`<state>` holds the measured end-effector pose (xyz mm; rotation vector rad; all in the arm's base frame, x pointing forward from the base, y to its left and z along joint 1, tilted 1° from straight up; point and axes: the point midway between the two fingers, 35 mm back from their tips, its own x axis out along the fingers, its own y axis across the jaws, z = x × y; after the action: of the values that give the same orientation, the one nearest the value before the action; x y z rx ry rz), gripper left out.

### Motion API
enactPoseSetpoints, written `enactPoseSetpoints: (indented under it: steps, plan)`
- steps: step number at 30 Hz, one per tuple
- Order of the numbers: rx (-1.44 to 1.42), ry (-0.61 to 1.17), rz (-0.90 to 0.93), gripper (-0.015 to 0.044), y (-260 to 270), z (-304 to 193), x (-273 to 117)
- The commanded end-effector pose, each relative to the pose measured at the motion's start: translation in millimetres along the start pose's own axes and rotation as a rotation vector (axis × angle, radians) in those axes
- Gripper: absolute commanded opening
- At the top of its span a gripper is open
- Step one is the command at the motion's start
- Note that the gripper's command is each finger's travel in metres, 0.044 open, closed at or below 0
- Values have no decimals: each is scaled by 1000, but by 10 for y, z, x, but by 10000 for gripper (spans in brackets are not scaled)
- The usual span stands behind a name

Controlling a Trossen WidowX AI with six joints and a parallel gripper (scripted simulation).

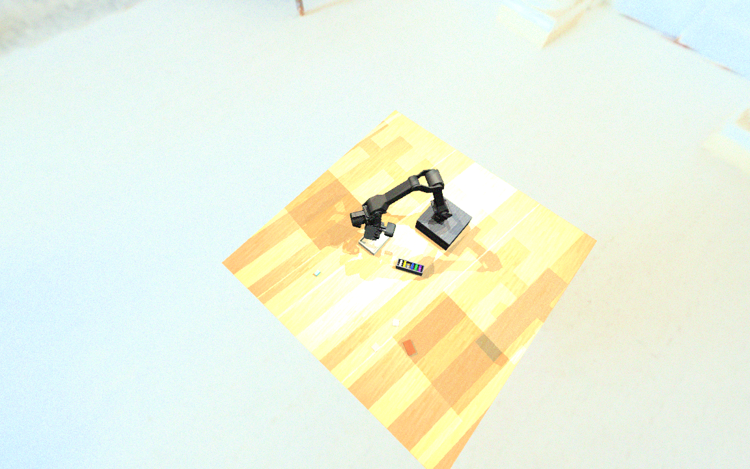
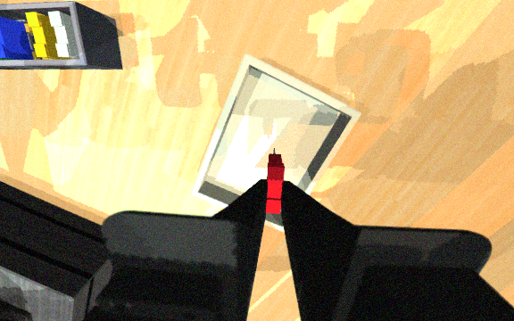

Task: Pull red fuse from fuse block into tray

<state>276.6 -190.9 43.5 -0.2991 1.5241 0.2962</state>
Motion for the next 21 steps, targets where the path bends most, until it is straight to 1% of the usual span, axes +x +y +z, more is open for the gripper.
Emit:
enactPoseSetpoints:
  steps: [1, 15, 20, 21]
  plan:
    - [-5, 10, 8, 0, 13, -19, 88]
    - [-5, 10, 8, 0, 20, -25, 313]
    - [-5, 10, 8, 0, 22, -26, 335]
    - [0, 3, 5, 26, 12, -13, 306]
